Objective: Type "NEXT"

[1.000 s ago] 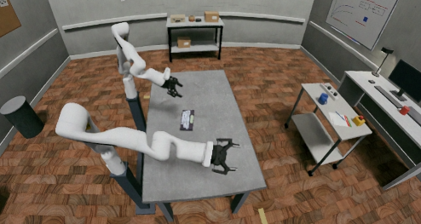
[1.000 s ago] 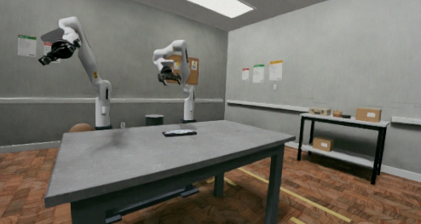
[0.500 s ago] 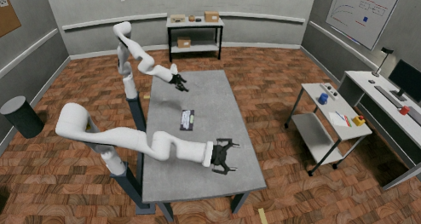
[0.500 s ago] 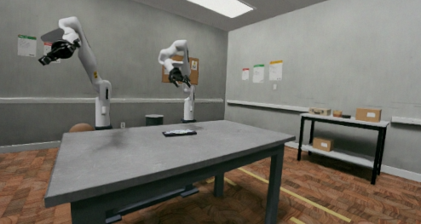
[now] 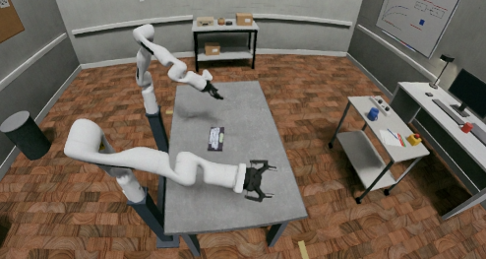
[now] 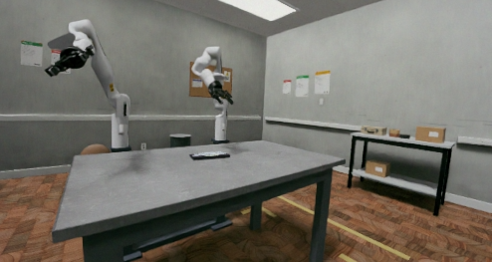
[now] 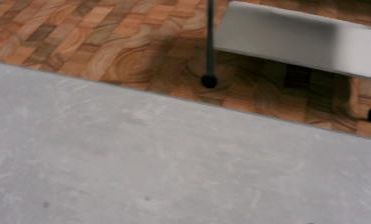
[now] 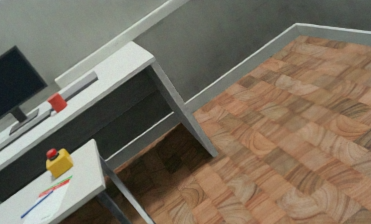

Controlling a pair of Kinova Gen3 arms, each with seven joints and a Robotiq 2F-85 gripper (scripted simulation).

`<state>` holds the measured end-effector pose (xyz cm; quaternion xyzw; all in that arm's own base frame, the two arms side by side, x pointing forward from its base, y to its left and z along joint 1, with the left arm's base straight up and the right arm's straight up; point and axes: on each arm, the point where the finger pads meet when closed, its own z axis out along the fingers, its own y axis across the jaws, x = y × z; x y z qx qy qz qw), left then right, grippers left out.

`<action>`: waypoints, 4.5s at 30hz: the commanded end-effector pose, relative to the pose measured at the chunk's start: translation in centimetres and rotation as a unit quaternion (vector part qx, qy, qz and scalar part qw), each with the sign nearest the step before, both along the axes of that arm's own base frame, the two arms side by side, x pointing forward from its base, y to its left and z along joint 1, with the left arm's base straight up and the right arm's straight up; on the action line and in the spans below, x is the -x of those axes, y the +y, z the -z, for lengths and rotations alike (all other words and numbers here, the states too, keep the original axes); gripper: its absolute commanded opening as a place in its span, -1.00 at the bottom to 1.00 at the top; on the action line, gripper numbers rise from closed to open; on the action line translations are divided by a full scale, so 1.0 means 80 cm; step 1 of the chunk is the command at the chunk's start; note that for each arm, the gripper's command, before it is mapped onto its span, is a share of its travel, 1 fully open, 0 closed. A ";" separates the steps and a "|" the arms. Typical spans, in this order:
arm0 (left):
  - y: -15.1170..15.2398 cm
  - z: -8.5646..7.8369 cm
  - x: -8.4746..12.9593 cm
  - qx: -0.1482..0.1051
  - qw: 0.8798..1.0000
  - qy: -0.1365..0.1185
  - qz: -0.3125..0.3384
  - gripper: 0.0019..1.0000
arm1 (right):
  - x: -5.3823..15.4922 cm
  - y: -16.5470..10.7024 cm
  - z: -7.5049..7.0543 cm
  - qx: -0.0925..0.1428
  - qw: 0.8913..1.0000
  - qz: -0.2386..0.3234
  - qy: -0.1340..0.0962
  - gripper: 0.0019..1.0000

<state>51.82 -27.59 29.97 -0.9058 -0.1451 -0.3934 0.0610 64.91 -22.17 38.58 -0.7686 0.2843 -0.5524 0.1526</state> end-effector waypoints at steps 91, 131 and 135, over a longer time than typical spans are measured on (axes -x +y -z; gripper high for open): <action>0.478 0.059 -0.004 0.201 0.794 -0.025 -0.573 1.00 | 0.000 0.000 -0.002 0.001 1.000 0.000 -0.001 1.00; 0.641 0.081 0.084 0.260 0.591 -0.074 -0.760 1.00 | 0.000 0.000 -0.002 0.001 1.000 0.000 -0.001 1.00; 0.657 0.083 0.096 0.265 0.565 -0.080 -0.777 1.00 | 0.000 0.000 -0.002 0.001 1.000 0.000 -0.001 1.00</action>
